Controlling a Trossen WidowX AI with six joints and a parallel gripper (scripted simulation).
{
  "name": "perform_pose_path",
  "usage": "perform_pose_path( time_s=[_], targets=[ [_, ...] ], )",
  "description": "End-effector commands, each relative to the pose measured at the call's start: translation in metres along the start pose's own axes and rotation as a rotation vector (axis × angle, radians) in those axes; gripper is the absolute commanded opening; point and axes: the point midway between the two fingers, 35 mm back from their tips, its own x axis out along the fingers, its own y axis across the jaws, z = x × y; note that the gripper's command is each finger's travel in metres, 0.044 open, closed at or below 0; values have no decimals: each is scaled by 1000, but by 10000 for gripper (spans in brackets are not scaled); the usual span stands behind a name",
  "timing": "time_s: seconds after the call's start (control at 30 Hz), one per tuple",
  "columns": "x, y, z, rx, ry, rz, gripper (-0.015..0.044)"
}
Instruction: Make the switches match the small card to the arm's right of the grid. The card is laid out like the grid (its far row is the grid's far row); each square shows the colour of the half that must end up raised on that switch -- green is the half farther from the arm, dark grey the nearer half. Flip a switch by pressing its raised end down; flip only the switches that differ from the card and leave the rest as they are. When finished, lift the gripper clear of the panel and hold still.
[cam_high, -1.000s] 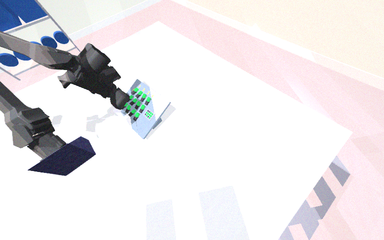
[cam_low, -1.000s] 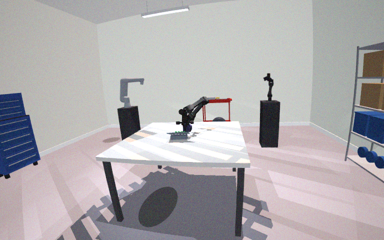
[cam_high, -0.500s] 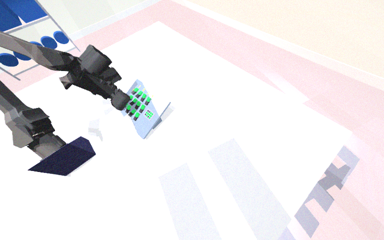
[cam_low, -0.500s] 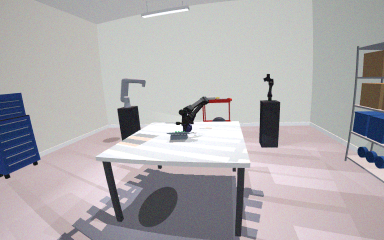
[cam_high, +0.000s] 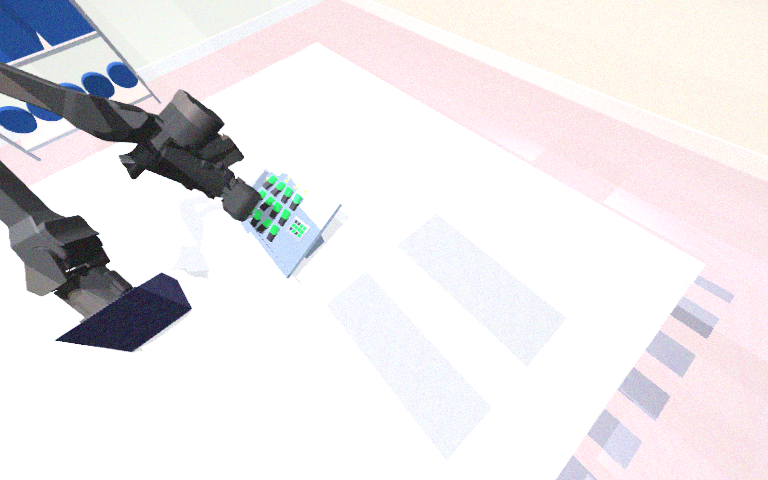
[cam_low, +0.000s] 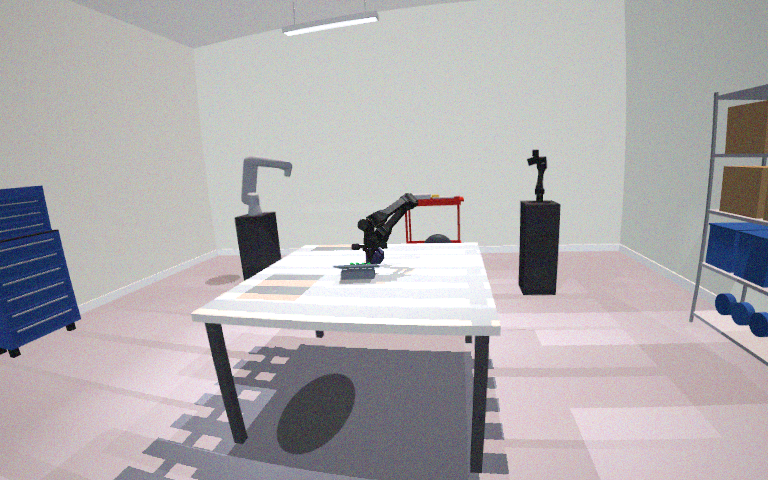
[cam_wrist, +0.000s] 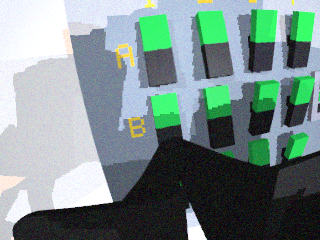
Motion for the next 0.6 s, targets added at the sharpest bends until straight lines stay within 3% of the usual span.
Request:
perform_pose_path(
  time_s=[0.0,0.57],
  targets=[
    [1,-1,0,4,1,-3,0],
    [3,-1,0,3,1,-3,0]
  ],
)
